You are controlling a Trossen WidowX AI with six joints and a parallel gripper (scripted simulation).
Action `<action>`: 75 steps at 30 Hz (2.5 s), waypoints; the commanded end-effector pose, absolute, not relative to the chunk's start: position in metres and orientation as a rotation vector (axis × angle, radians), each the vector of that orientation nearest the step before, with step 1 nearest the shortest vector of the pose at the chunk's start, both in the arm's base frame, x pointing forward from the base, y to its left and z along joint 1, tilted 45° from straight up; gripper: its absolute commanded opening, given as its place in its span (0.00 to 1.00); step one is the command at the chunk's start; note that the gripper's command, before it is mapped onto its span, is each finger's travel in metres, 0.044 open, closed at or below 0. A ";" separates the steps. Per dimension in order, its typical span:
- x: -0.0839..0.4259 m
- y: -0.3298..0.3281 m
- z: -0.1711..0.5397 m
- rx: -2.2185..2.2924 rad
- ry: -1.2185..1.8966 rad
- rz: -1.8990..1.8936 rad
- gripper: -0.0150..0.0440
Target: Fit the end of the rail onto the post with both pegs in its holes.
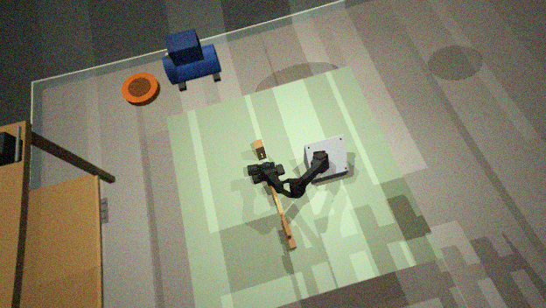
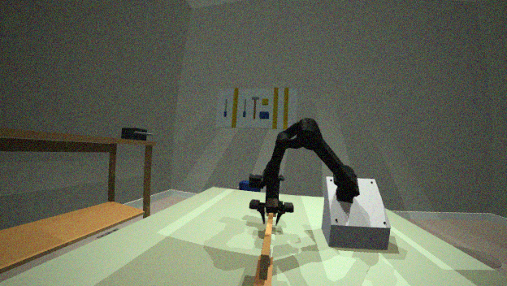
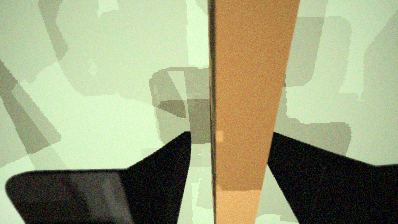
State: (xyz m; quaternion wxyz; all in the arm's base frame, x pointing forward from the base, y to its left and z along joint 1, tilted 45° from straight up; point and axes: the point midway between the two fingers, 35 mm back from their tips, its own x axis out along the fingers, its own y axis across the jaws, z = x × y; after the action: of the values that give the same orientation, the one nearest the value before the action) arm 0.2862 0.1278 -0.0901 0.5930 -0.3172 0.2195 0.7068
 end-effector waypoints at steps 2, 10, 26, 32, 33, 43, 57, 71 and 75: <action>0.285 0.128 -0.090 -0.730 0.512 1.643 0.42; 0.285 0.128 -0.090 -0.730 0.512 1.643 0.26; 0.286 0.127 -0.090 -0.731 0.512 1.642 0.25; 0.286 0.125 -0.088 -0.731 0.512 1.642 0.25; 0.286 0.125 -0.087 -0.731 0.512 1.642 0.25; 0.288 0.121 -0.084 -0.731 0.512 1.642 0.25; 0.291 0.117 -0.078 -0.731 0.512 1.642 0.25; 0.292 0.112 -0.074 -0.732 0.512 1.642 0.25; 0.292 0.110 -0.072 -0.732 0.512 1.642 0.25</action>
State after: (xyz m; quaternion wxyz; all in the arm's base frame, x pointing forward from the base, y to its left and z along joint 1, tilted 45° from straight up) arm 0.2887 0.1129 -0.0757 0.5897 -0.3156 0.2248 0.7087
